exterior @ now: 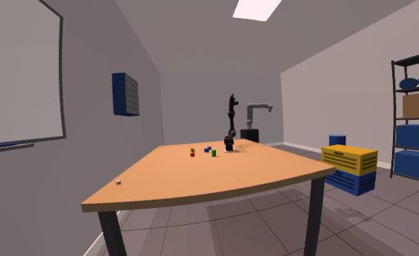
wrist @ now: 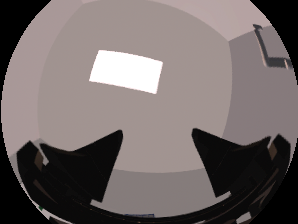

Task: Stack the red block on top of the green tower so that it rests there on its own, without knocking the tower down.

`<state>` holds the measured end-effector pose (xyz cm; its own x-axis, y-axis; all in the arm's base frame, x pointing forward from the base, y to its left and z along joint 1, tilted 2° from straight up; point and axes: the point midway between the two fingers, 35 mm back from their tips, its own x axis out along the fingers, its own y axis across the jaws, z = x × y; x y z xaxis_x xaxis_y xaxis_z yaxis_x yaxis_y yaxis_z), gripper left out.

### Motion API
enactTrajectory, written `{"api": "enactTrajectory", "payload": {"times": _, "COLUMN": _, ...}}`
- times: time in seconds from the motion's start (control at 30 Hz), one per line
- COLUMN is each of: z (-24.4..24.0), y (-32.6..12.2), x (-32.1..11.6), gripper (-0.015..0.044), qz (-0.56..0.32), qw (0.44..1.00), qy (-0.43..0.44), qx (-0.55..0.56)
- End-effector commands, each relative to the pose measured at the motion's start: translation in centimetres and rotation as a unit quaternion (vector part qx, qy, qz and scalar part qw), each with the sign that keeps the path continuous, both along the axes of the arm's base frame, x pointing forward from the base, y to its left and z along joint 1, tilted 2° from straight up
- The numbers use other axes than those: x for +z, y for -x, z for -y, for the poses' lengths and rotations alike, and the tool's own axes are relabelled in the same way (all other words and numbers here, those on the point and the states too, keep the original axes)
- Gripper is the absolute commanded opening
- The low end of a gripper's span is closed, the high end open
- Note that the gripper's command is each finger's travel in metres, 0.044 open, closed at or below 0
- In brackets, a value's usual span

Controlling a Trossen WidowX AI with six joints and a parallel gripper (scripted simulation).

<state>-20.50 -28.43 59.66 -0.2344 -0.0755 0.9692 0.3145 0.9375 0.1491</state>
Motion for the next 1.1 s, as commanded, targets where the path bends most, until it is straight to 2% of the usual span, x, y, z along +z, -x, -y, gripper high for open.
{"api": "enactTrajectory", "payload": {"times": 0.0, "z": -0.3, "y": -0.2, "x": 0.2, "gripper": 0.0426, "qz": -0.003, "qw": 1.000, "qy": 0.004, "qx": 0.000}}
{"api": "enactTrajectory", "payload": {"times": 0.03, "z": -1.3, "y": -0.7, "x": 0.7, "gripper": 0.0440, "qz": -0.013, "qw": 1.000, "qy": 0.014, "qx": -0.002}}
{"api": "enactTrajectory", "payload": {"times": 0.13, "z": -6.6, "y": -3.4, "x": 3.2, "gripper": 0.0440, "qz": -0.062, "qw": 0.996, "qy": 0.071, "qx": -0.003}}
{"api": "enactTrajectory", "payload": {"times": 0.3, "z": -12.3, "y": -6.2, "x": 5.3, "gripper": 0.0440, "qz": -0.114, "qw": 0.984, "qy": 0.136, "qx": 0.018}}
{"api": "enactTrajectory", "payload": {"times": 0.53, "z": -22.8, "y": -13.3, "x": 7.3, "gripper": 0.0440, "qz": -0.239, "qw": 0.939, "qy": 0.239, "qx": 0.063}}
{"api": "enactTrajectory", "payload": {"times": 0.83, "z": -33.4, "y": -24.3, "x": 5.4, "gripper": 0.0440, "qz": -0.422, "qw": 0.844, "qy": 0.306, "qx": 0.127}}
{"api": "enactTrajectory", "payload": {"times": 1.07, "z": -38.5, "y": -32.0, "x": 1.6, "gripper": 0.0440, "qz": -0.545, "qw": 0.761, "qy": 0.312, "qx": 0.162}}
